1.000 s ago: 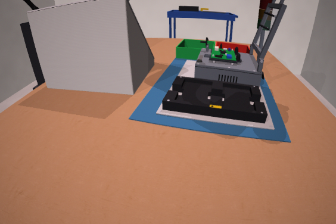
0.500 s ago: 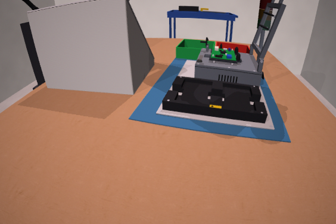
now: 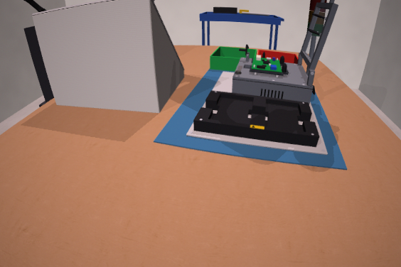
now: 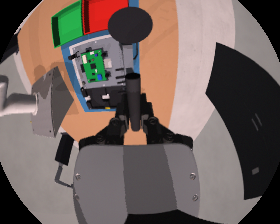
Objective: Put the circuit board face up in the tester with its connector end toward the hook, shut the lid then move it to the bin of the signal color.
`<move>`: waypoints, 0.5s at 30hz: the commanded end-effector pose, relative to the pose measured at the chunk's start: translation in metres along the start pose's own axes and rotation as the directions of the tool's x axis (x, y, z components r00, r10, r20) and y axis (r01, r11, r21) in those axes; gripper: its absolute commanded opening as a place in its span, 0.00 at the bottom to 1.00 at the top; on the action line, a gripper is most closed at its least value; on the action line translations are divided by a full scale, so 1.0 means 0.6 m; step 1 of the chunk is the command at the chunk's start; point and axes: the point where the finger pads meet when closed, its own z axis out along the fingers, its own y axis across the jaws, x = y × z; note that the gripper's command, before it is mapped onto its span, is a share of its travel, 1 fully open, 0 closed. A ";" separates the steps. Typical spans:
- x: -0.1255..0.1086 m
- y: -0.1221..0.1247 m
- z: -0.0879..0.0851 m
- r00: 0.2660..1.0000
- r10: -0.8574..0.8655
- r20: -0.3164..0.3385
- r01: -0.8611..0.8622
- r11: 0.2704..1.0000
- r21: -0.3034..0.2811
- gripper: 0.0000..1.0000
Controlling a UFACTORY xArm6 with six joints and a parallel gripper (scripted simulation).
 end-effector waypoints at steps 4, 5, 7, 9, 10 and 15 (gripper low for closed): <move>0.000 -0.013 -0.005 1.000 -0.001 0.001 0.001 1.000 -0.003 0.00; 0.000 -0.015 -0.005 1.000 -0.001 0.001 0.001 1.000 -0.003 0.00; 0.000 -0.015 -0.005 1.000 -0.001 0.001 0.001 1.000 -0.003 0.00; 0.000 -0.020 -0.006 1.000 -0.001 0.001 0.001 1.000 -0.003 0.00; 0.000 -0.022 -0.006 1.000 -0.001 0.001 0.001 1.000 -0.003 0.00; 0.000 -0.035 -0.008 1.000 -0.001 0.001 0.001 1.000 -0.003 0.00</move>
